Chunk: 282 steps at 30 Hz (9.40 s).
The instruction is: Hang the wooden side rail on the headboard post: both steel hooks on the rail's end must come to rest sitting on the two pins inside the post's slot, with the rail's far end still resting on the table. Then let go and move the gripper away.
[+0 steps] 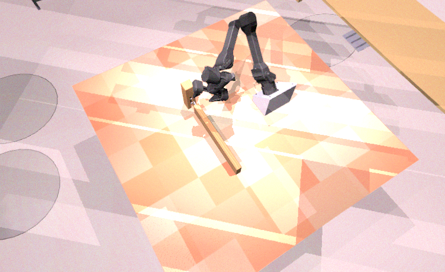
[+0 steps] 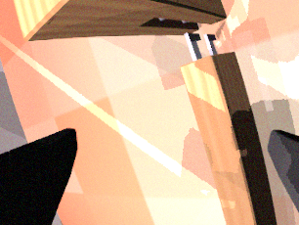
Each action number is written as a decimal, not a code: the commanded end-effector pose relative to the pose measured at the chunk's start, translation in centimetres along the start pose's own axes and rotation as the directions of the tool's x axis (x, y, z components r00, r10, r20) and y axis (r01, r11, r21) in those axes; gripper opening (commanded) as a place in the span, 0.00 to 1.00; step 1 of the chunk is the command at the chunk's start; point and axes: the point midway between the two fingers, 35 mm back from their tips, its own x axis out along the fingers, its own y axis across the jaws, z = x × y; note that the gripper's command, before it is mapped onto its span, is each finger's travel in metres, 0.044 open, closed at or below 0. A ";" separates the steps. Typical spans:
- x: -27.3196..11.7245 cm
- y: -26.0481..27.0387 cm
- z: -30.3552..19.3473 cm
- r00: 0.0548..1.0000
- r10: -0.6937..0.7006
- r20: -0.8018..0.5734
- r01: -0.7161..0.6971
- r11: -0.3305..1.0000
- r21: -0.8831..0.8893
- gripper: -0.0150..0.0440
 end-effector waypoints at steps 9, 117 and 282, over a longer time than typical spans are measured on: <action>0.5 1.1 -1.0 0.987 -0.160 0.008 0.000 -0.052 -0.999 1.00; 6.7 -3.2 -6.2 0.824 -0.566 -0.020 -0.509 -0.756 0.411 1.00; 10.2 -5.1 -6.5 0.825 -0.564 -0.016 -0.509 -0.757 0.410 0.25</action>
